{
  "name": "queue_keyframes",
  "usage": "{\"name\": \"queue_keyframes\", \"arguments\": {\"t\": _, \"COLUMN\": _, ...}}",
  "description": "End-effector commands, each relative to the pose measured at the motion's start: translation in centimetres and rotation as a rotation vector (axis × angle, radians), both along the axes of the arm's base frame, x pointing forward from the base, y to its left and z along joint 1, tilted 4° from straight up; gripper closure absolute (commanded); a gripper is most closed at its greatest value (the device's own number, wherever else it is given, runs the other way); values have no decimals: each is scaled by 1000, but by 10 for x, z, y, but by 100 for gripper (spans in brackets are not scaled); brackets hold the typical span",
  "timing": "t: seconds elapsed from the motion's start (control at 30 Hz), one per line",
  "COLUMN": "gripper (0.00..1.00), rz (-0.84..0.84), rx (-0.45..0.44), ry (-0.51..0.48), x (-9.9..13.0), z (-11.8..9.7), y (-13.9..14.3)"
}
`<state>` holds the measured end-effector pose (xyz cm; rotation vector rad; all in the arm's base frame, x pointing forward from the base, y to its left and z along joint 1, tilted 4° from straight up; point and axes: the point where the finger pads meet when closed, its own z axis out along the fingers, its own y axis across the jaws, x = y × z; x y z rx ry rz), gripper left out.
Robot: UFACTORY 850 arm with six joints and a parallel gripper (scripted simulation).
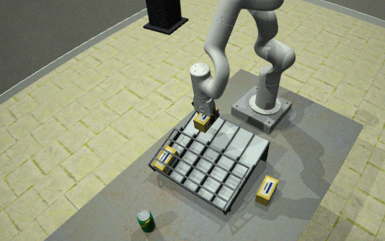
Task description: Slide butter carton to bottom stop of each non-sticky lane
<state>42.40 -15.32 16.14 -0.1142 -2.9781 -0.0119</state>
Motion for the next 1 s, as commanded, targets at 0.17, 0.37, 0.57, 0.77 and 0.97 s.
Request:
{"name": "queue_keyframes", "arguments": {"t": 0.17, "gripper": 100, "rz": 1, "rx": 8, "ry": 97, "x": 1, "z": 0, "y": 0}}
{"name": "queue_keyframes", "arguments": {"t": 0.37, "gripper": 100, "rz": 1, "rx": 8, "ry": 97, "x": 1, "z": 0, "y": 0}}
{"name": "queue_keyframes", "arguments": {"t": 0.57, "gripper": 100, "rz": 1, "rx": 8, "ry": 97, "x": 1, "z": 0, "y": 0}}
{"name": "queue_keyframes", "arguments": {"t": 0.77, "gripper": 100, "rz": 2, "rx": 15, "ry": 197, "x": 1, "z": 0, "y": 0}}
{"name": "queue_keyframes", "arguments": {"t": 0.97, "gripper": 100, "rz": 2, "rx": 15, "ry": 197, "x": 1, "z": 0, "y": 0}}
